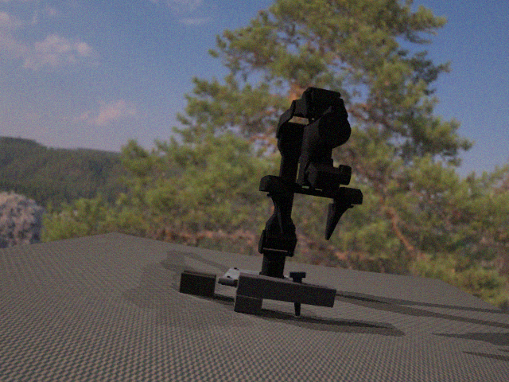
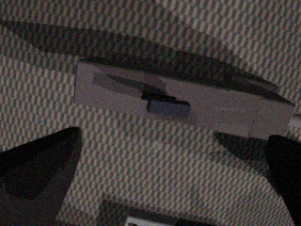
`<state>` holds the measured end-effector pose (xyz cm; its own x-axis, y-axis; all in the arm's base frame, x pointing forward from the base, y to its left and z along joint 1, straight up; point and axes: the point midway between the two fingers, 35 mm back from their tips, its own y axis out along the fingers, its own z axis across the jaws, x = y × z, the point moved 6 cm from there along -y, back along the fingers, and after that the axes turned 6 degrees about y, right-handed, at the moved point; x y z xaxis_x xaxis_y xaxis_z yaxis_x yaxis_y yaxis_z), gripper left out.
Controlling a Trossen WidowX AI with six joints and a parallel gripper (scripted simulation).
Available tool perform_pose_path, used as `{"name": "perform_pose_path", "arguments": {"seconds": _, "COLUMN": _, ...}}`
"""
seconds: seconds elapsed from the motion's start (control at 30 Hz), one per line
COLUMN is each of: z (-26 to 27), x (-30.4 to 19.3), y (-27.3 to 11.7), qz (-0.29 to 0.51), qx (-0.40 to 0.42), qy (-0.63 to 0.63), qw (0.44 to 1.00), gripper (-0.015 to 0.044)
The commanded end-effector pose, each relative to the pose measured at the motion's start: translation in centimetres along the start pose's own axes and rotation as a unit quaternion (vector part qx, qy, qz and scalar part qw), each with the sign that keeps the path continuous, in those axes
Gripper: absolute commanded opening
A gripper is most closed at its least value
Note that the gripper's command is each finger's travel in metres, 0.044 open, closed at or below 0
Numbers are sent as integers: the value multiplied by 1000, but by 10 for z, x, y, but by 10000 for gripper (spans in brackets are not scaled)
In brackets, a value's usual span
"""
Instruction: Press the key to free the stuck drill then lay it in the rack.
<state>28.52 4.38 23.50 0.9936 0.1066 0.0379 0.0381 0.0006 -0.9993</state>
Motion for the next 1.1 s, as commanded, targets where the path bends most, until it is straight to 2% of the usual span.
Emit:
{"name": "perform_pose_path", "arguments": {"seconds": 0.0, "z": -28, "x": 5, "y": 17, "qz": 4, "qx": -1, "qy": -123, "qw": 992, "gripper": 440}}
{"name": "perform_pose_path", "arguments": {"seconds": 0.13, "z": -58, "x": 7, "y": 33, "qz": 5, "qx": -2, "qy": -264, "qw": 965, "gripper": 440}}
{"name": "perform_pose_path", "arguments": {"seconds": 0.3, "z": -96, "x": 4, "y": 54, "qz": 8, "qx": -2, "qy": -432, "qw": 902, "gripper": 440}}
{"name": "perform_pose_path", "arguments": {"seconds": 0.47, "z": -119, "x": -2, "y": 66, "qz": 10, "qx": -1, "qy": -527, "qw": 850, "gripper": 440}}
{"name": "perform_pose_path", "arguments": {"seconds": 0.73, "z": -151, "x": -13, "y": 83, "qz": 12, "qx": 1, "qy": -651, "qw": 759, "gripper": 440}}
{"name": "perform_pose_path", "arguments": {"seconds": 1.07, "z": -151, "x": -14, "y": 84, "qz": 12, "qx": 1, "qy": -654, "qw": 756, "gripper": 440}}
